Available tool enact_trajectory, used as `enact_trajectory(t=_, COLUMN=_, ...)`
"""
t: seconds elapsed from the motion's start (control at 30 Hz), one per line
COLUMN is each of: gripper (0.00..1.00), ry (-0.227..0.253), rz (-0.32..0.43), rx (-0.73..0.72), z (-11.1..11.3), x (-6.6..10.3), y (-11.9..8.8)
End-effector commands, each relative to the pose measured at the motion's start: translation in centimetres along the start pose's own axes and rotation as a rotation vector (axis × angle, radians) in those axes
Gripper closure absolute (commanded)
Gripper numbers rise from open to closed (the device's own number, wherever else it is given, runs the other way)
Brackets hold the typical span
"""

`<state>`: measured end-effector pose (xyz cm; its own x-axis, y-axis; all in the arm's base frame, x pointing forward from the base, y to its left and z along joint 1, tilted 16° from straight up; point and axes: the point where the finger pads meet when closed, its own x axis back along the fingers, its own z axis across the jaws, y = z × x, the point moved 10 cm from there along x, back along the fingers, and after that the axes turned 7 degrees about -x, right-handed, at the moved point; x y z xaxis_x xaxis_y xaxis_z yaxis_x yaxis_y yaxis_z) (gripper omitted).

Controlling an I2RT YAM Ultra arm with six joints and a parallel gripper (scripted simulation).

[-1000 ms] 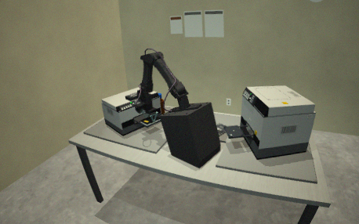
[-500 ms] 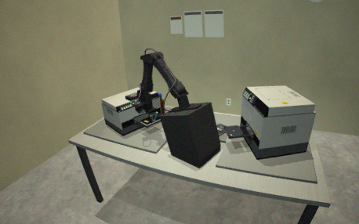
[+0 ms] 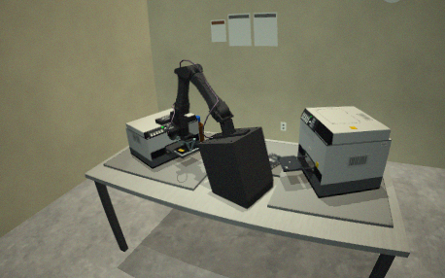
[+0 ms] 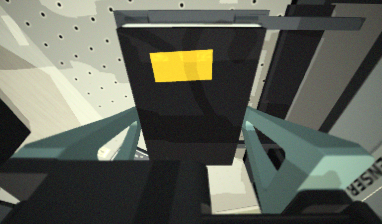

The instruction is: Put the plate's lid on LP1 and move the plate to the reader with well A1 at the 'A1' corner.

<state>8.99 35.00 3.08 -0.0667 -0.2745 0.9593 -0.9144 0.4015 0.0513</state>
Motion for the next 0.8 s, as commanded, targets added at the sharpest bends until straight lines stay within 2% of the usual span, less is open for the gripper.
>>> enact_trajectory(t=0.0, gripper=0.15, ry=-0.028, rz=-0.009, rx=-0.001, z=-1.0, x=1.5, y=0.3)
enact_trajectory(t=0.33, gripper=0.15, ry=0.009, rz=-0.002, rx=-0.001, z=0.5, x=1.2, y=0.0)
enact_trajectory(t=0.53, gripper=0.15, ry=-0.001, rz=-0.004, rx=-0.002, z=0.5, x=1.4, y=0.0)
enact_trajectory(t=0.67, gripper=0.15, ry=-0.059, rz=-0.014, rx=-0.001, z=-1.4, x=2.1, y=0.3)
enact_trajectory(t=0.77, gripper=0.15, ry=-0.051, rz=-0.012, rx=-0.001, z=-1.4, x=2.2, y=0.3)
